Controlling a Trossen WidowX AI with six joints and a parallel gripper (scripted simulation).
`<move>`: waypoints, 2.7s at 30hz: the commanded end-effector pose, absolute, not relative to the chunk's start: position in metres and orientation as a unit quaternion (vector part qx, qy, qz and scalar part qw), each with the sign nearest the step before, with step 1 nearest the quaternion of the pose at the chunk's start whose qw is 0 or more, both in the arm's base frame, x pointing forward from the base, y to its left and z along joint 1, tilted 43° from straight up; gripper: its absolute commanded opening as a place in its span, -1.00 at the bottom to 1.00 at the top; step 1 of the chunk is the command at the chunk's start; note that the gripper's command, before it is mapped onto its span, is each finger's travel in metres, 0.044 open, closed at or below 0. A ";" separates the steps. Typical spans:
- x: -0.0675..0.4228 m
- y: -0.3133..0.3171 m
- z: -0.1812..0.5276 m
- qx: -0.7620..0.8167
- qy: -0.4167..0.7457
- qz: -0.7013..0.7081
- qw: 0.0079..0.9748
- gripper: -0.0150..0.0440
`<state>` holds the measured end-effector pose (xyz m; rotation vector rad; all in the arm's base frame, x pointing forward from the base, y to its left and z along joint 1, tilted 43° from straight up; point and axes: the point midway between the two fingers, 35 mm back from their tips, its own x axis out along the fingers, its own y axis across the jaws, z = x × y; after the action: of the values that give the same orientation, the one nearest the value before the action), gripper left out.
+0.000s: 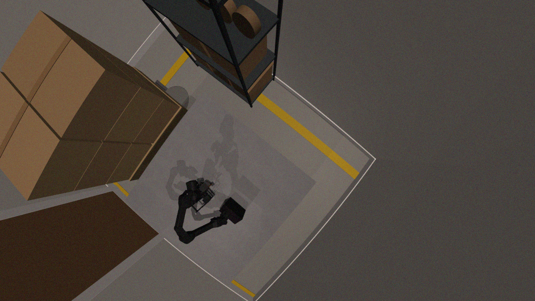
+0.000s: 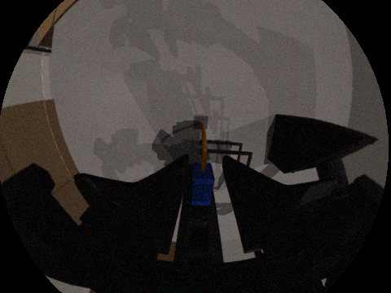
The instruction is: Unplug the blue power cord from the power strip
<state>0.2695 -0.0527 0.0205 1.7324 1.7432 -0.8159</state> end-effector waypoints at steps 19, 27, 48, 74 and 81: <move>0.271 -0.024 0.044 0.644 0.649 -0.301 0.269 0.05; 0.271 -0.021 0.042 0.644 0.650 -0.301 0.269 0.05; 0.272 -0.017 0.037 0.643 0.649 -0.301 0.273 -0.37; 0.273 -0.045 0.015 0.643 0.648 -0.303 0.273 -0.49; 0.271 -0.055 0.009 0.643 0.648 -0.303 0.273 -0.49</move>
<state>0.2730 -0.0192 0.0284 1.7711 1.8157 -0.7224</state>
